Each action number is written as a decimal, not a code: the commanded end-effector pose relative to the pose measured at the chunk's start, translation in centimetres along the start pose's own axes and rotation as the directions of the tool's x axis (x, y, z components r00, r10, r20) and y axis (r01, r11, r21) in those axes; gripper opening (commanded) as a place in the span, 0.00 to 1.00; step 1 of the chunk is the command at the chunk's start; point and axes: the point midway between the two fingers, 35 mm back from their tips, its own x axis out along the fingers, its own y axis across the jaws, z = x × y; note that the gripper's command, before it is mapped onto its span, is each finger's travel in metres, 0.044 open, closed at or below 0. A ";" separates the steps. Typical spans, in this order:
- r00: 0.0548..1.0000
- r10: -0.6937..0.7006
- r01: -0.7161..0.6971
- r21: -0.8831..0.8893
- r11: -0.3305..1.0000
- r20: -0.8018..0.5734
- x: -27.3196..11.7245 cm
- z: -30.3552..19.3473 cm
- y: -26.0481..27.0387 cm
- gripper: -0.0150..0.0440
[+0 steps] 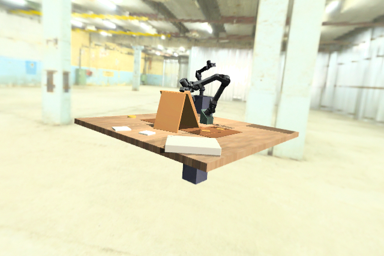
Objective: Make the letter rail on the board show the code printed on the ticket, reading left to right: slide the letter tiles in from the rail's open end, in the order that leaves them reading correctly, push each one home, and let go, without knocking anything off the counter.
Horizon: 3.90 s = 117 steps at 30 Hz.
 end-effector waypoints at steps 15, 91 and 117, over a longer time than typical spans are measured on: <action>1.000 0.001 -0.001 -0.006 1.000 0.003 -0.9 0.2 0.1 0.75; 0.771 -0.005 -0.003 -0.012 1.000 -0.637 1.1 3.0 -3.0 0.25; 0.771 -0.005 -0.004 -0.012 1.000 -0.636 2.4 3.0 -3.0 0.25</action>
